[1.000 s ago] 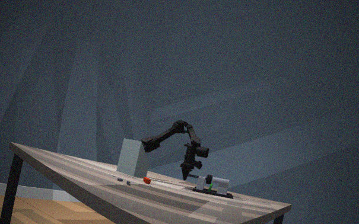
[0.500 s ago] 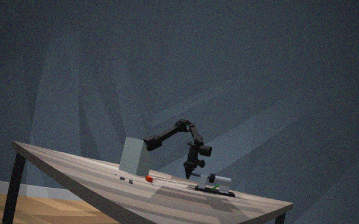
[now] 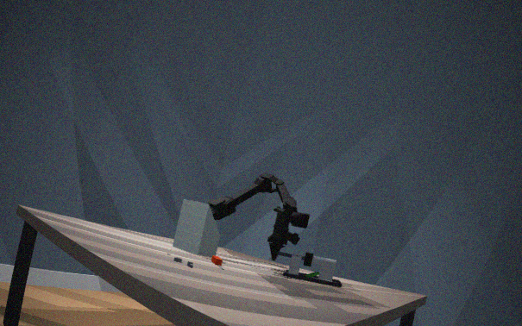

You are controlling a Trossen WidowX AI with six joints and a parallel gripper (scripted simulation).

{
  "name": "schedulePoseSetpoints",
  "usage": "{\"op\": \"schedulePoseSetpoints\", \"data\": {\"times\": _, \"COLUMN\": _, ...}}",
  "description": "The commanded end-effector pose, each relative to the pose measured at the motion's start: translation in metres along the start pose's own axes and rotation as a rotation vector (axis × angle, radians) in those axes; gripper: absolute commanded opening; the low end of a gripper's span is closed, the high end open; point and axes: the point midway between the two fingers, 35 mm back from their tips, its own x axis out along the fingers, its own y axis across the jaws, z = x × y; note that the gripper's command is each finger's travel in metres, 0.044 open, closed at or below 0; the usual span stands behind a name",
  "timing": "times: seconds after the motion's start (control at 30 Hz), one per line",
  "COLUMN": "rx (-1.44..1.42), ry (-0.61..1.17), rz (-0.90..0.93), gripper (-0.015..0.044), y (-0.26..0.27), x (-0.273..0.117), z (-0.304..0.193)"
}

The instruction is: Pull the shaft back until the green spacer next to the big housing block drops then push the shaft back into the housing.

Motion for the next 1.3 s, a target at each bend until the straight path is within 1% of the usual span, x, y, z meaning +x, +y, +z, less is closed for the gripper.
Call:
{"op": "schedulePoseSetpoints", "data": {"times": 0.0, "rx": -0.007, "ry": -0.011, "rz": -0.008, "gripper": 0.0000, "y": -0.0007, "x": -0.0017, "z": 0.0065}}
{"op": "schedulePoseSetpoints", "data": {"times": 0.23, "rx": -0.007, "ry": -0.011, "rz": -0.008, "gripper": 0.0000, "y": -0.0007, "x": -0.0018, "z": 0.0077}}
{"op": "schedulePoseSetpoints", "data": {"times": 0.27, "rx": 0.002, "ry": 0.005, "rz": 0.001, "gripper": 0.0000, "y": 0.0000, "x": 0.0000, "z": 0.0005}}
{"op": "schedulePoseSetpoints", "data": {"times": 0.53, "rx": -0.006, "ry": -0.010, "rz": -0.008, "gripper": 0.0000, "y": -0.0008, "x": -0.0017, "z": 0.0067}}
{"op": "schedulePoseSetpoints", "data": {"times": 1.27, "rx": -0.007, "ry": -0.011, "rz": -0.008, "gripper": 0.0000, "y": -0.0006, "x": -0.0014, "z": 0.0049}}
